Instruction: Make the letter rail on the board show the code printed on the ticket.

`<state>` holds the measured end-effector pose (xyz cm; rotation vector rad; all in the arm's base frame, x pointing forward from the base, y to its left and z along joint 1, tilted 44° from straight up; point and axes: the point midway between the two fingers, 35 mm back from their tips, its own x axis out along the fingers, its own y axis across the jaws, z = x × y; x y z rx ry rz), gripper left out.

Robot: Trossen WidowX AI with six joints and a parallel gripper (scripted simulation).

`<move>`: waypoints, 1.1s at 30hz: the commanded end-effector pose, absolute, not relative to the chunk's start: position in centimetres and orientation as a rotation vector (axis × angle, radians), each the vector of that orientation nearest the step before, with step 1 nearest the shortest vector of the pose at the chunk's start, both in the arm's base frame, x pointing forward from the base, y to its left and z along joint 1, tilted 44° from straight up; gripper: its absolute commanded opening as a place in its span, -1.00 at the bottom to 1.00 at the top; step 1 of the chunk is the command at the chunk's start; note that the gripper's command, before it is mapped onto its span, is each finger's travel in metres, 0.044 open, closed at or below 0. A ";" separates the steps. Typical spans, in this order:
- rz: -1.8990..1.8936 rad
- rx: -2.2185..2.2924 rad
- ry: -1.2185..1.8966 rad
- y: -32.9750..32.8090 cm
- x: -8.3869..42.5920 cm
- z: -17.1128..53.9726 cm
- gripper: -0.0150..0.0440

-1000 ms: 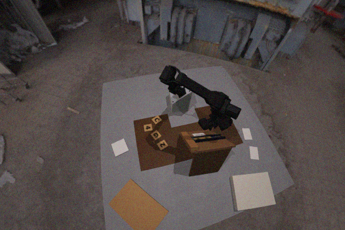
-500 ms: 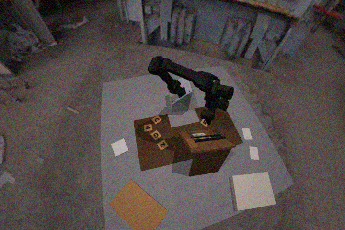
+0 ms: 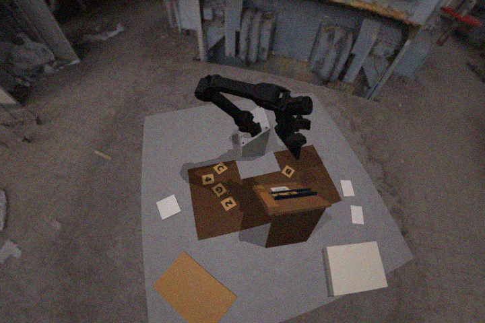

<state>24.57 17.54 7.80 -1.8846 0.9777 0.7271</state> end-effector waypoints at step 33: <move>-0.065 -0.863 1.081 5.4 34.2 12.8 0.66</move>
